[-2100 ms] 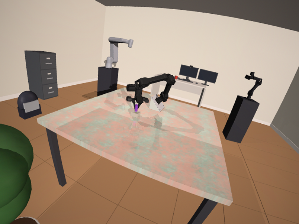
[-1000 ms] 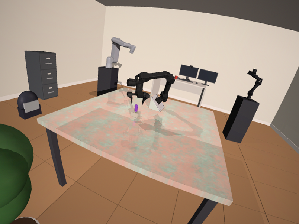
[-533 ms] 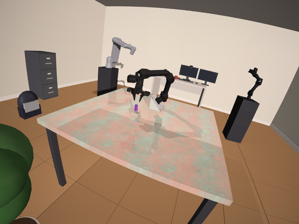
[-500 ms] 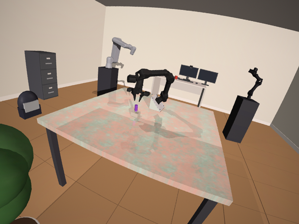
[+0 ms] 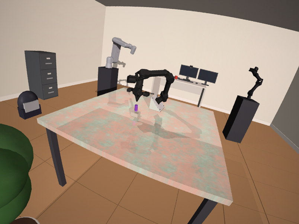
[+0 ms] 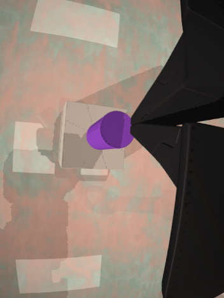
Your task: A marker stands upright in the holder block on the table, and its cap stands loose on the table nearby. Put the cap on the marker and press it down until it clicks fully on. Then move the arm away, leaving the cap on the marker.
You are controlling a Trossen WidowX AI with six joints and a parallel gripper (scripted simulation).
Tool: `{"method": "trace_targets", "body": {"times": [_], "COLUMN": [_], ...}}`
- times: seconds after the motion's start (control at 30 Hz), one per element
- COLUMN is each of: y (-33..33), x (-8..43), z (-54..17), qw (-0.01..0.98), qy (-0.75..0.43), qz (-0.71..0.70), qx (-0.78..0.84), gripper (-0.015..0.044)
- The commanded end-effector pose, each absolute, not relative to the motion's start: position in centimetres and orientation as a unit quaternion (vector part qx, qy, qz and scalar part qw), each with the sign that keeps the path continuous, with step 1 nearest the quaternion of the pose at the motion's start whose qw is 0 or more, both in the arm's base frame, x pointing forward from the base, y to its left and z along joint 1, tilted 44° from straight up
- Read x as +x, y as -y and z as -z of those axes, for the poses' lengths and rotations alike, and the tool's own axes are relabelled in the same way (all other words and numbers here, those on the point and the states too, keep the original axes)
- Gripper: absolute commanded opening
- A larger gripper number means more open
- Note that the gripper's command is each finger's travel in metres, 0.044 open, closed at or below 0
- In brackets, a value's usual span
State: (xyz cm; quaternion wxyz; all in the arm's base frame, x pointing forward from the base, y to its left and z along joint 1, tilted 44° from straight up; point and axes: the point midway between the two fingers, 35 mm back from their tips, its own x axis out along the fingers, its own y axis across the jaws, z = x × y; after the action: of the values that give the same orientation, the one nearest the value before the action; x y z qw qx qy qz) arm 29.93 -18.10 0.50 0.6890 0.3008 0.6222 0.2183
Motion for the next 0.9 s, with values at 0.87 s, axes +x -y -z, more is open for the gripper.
{"method": "trace_targets", "body": {"times": [0.87], "y": [15.3], "x": [30.4], "z": [2.5], "qw": [0.687], "qy": [-0.623], "qz": [-0.218], "qx": [0.304], "gripper": [0.0]}}
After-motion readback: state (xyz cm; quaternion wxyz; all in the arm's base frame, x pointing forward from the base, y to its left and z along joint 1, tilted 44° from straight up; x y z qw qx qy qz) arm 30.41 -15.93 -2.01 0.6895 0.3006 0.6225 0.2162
